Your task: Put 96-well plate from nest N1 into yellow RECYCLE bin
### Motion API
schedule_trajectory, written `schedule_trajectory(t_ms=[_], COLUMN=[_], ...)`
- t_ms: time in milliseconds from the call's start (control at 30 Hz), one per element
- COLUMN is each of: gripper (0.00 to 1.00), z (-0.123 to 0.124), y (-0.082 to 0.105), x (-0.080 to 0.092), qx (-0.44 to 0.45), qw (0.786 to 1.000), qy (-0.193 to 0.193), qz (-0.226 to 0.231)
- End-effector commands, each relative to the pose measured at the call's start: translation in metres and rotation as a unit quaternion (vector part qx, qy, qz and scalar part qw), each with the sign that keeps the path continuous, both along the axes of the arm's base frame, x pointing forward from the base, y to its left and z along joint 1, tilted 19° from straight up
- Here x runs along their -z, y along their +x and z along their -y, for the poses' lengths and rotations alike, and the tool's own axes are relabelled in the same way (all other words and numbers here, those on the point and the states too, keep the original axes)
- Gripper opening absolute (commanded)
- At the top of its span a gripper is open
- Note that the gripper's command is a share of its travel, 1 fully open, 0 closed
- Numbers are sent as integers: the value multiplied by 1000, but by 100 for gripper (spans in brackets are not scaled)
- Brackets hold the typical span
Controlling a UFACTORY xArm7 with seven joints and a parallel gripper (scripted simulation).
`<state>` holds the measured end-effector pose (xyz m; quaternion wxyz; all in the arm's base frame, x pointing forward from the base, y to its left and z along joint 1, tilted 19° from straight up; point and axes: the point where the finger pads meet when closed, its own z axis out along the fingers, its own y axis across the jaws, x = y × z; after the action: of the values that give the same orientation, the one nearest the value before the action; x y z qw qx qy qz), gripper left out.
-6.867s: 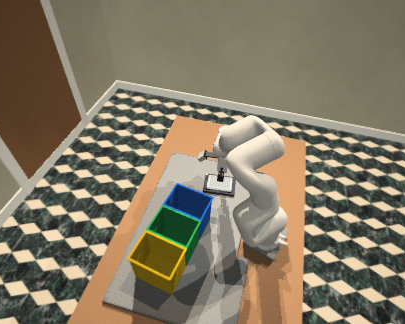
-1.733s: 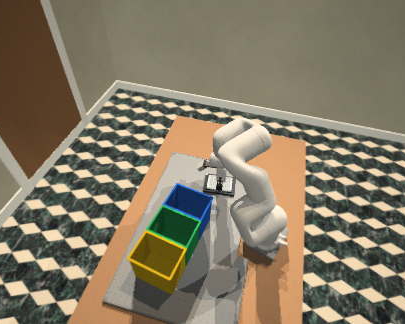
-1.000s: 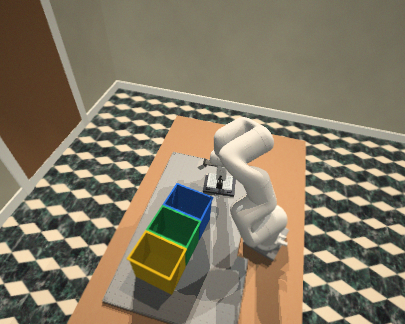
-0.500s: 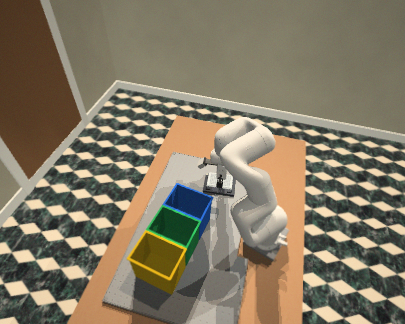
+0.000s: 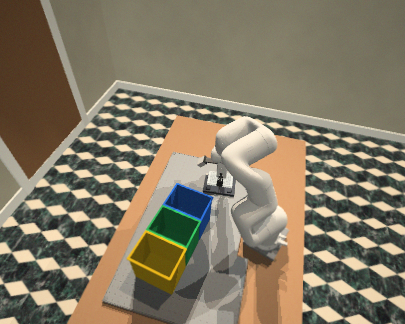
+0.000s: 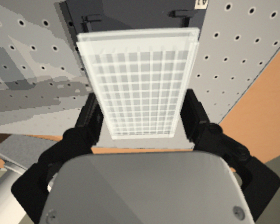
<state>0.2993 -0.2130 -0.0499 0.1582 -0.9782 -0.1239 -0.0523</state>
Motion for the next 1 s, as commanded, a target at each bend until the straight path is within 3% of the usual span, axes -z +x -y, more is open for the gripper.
schedule_trajectory(t_ms=[0, 967], gripper=[0, 0], z=[4, 18], y=[0, -2], x=[-8, -49], qx=[1, 1], qw=[1000, 1000], qy=[-1, -1], qz=[1, 1])
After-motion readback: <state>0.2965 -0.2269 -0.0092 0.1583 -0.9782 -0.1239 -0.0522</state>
